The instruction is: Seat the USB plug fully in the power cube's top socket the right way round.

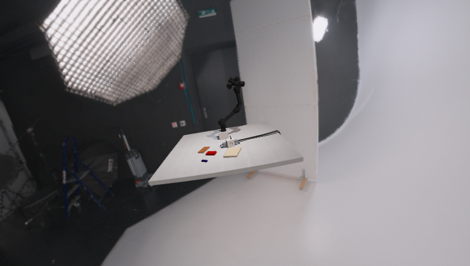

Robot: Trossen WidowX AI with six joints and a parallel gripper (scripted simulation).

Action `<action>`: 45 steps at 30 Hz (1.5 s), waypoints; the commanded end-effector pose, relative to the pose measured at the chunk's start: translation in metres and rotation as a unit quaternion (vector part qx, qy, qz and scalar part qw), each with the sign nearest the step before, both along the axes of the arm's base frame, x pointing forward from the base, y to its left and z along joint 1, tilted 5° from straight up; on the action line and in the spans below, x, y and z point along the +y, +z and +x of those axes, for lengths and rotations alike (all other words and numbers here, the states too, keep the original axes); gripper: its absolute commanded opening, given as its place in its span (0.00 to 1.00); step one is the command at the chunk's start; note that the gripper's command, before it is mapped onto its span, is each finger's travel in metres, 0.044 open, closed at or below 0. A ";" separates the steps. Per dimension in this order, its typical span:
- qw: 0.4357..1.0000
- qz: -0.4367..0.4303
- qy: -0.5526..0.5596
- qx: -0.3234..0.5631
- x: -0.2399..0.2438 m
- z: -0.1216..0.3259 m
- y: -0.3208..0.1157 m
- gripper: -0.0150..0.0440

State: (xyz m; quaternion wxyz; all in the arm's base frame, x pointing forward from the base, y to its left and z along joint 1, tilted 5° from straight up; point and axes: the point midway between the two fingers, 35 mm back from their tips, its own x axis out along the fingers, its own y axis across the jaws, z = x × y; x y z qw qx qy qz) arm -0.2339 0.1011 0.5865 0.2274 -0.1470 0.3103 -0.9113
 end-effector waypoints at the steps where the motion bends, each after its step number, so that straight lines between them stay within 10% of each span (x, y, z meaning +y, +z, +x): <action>1: 1.000 -0.005 0.003 0.002 -0.003 0.001 0.002 0.98; 25: 0.819 0.110 0.383 0.414 -0.277 0.298 0.023 1.00; 45: 0.381 0.198 0.683 0.591 -0.217 0.585 -0.184 1.00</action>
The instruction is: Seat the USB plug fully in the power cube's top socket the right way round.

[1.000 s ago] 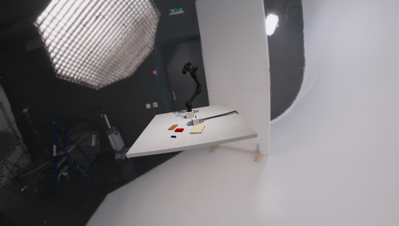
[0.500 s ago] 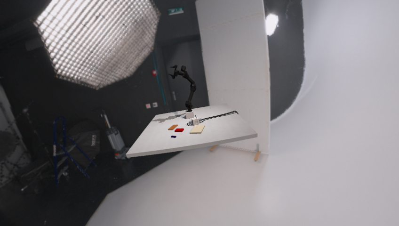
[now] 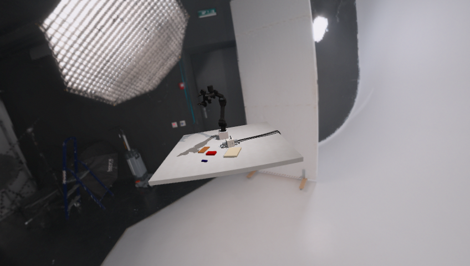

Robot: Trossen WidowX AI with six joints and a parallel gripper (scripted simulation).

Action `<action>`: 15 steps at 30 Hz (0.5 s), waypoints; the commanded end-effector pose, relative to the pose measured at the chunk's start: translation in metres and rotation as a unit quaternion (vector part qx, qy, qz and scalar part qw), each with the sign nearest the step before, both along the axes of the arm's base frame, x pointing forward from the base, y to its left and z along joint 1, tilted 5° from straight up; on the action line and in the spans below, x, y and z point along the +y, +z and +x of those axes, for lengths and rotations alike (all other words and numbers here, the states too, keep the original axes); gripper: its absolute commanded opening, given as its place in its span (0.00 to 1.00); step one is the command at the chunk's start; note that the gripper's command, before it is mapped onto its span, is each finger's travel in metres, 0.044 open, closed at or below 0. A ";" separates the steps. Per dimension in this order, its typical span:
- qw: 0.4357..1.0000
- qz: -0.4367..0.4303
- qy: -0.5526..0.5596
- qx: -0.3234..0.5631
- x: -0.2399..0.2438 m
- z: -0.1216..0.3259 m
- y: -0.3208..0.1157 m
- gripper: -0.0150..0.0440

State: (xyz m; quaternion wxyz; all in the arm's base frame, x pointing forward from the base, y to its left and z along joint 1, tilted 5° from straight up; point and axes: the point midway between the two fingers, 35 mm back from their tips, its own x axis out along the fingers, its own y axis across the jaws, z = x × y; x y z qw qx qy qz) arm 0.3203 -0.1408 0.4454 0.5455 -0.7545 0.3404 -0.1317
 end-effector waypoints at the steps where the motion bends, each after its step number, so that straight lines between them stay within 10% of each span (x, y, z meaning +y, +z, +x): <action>1: 0.993 0.043 0.077 0.080 0.035 0.039 -0.057 1.00; 15: 0.851 0.194 0.285 0.396 0.202 0.053 -0.258 1.00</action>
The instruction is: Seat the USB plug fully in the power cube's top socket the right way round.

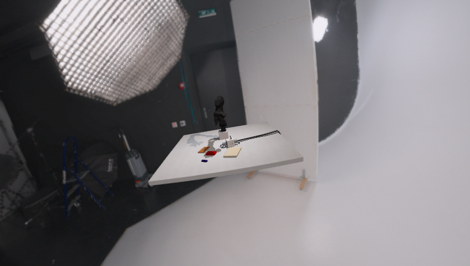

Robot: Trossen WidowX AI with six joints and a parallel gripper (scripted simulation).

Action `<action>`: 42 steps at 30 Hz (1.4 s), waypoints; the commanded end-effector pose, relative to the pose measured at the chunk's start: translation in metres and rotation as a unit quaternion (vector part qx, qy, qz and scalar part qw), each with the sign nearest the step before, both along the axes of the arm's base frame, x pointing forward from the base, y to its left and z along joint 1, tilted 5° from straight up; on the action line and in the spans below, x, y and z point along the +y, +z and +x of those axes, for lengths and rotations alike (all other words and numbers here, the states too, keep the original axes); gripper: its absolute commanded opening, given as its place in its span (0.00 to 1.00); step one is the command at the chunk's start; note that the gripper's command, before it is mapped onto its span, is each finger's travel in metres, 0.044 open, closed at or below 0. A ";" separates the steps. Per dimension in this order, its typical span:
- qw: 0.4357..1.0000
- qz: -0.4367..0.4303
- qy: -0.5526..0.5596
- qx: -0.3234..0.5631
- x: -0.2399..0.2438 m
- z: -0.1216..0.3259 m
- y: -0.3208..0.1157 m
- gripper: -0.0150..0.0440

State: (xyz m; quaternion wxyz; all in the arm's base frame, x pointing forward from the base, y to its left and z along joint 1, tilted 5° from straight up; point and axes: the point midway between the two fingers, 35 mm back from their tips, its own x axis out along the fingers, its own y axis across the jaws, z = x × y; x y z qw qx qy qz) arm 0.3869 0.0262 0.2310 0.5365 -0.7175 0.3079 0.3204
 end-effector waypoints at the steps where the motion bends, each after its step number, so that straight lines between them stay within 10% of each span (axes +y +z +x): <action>1: 0.992 0.033 0.052 0.114 0.047 -0.020 -0.057 1.00; 8: 0.943 0.065 0.110 0.306 0.109 -0.084 -0.131 1.00; 42: 0.943 0.065 0.110 0.306 0.107 -0.083 -0.154 1.00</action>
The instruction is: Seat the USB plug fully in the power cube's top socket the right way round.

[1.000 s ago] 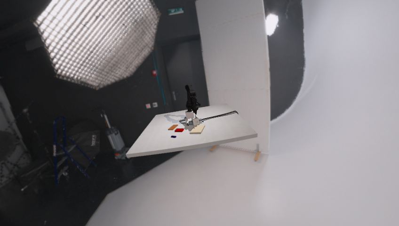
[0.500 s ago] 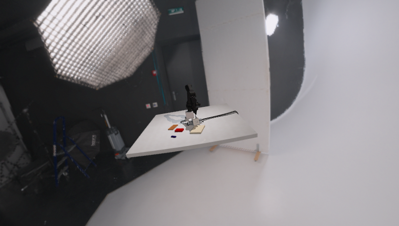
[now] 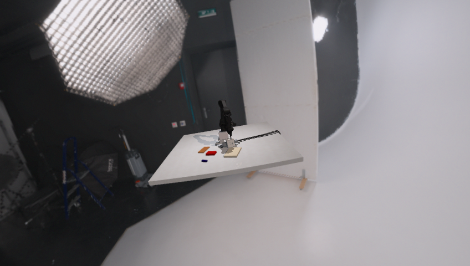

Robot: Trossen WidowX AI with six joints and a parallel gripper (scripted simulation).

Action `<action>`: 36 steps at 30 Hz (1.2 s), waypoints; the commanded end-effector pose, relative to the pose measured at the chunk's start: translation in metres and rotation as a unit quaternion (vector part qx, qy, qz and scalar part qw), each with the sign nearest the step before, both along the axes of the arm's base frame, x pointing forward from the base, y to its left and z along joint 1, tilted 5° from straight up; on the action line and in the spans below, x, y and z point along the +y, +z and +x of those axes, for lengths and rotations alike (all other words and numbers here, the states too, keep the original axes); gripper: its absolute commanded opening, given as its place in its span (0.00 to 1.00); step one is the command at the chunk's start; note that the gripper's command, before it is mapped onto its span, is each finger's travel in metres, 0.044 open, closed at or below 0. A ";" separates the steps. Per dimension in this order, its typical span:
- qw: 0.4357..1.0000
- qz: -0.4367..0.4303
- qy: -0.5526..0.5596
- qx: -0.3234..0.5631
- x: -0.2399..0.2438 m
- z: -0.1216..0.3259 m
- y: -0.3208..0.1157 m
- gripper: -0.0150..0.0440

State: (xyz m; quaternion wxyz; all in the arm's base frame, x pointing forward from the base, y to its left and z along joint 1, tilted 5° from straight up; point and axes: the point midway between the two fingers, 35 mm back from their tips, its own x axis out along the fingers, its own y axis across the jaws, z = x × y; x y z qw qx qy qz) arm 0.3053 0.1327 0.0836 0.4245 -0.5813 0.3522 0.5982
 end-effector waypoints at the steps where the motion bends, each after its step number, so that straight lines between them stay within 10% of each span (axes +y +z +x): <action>1: 1.000 0.000 -0.001 0.006 0.001 -0.001 -0.007 1.00; 18: 1.000 0.000 -0.001 0.006 0.001 -0.001 -0.014 1.00; 36: 1.000 -0.001 0.000 0.003 0.001 -0.001 -0.012 0.27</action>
